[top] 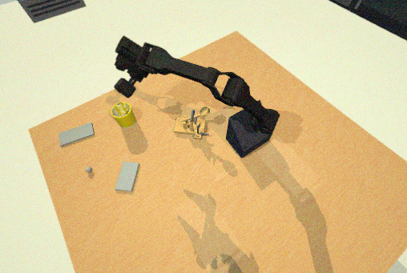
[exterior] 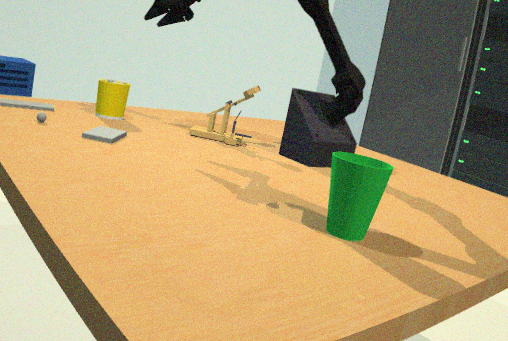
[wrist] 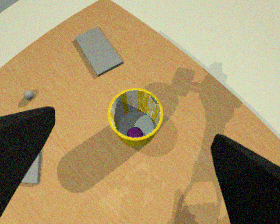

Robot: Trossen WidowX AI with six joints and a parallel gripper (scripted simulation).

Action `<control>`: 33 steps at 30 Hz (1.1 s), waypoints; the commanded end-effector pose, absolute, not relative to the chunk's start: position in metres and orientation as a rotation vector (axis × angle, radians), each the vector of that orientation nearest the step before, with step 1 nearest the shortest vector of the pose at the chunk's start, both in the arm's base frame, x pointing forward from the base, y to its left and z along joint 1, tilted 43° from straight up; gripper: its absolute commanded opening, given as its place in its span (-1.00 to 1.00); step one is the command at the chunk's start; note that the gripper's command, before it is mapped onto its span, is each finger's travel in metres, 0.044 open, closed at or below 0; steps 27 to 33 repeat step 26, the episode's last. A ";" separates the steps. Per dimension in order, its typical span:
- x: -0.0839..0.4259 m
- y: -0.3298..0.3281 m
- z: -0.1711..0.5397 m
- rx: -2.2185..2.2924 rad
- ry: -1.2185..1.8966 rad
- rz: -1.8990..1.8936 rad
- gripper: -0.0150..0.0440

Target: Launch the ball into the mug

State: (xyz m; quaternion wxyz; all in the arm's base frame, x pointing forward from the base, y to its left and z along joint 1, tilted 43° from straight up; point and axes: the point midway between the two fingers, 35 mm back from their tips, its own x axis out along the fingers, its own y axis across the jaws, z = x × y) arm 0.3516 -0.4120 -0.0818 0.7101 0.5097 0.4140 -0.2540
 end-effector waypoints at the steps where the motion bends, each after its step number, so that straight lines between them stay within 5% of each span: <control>1: 0.352 -0.412 -0.084 1.140 0.915 -0.560 1.00; 33: 0.351 -0.412 -0.083 1.134 0.920 -0.564 1.00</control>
